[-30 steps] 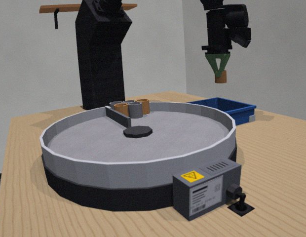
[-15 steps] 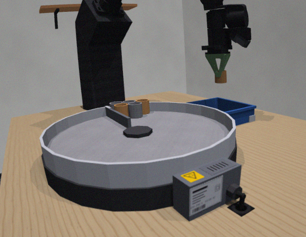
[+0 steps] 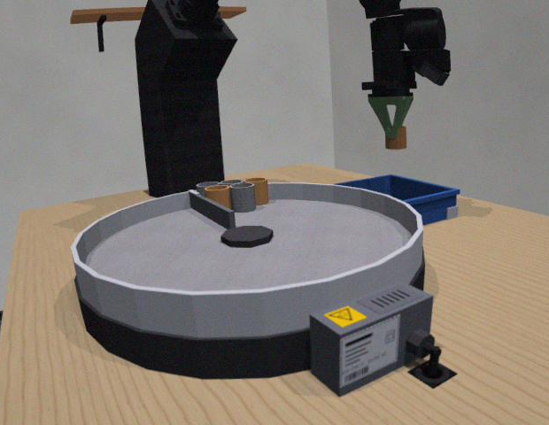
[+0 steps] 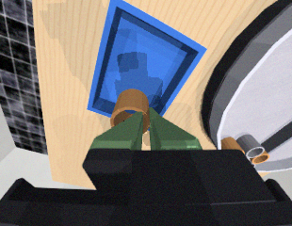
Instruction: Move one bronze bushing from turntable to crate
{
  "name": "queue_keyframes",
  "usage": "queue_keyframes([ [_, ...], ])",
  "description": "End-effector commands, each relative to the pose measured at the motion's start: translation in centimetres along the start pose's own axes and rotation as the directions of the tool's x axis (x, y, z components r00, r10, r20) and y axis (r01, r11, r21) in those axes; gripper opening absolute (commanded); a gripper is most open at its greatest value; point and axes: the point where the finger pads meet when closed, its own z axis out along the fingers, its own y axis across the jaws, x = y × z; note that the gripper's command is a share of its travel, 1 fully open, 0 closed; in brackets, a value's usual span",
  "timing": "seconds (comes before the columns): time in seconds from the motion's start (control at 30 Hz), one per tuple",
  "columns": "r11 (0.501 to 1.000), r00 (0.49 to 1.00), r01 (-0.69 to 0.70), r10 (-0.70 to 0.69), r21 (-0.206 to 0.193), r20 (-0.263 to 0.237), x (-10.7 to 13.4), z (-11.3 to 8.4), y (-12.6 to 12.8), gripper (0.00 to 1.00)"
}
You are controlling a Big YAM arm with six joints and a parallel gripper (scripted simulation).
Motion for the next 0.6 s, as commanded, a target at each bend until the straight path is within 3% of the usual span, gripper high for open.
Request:
queue_keyframes([
  [0.0,1.000,0.999,-0.008,0.008,0.010,-0.034,1.02,0.99,-0.59,0.00],
  [0.57,1.000,0.999,-0.006,0.007,0.010,-0.034,1.21,1.00,-0.62,0.00],
])
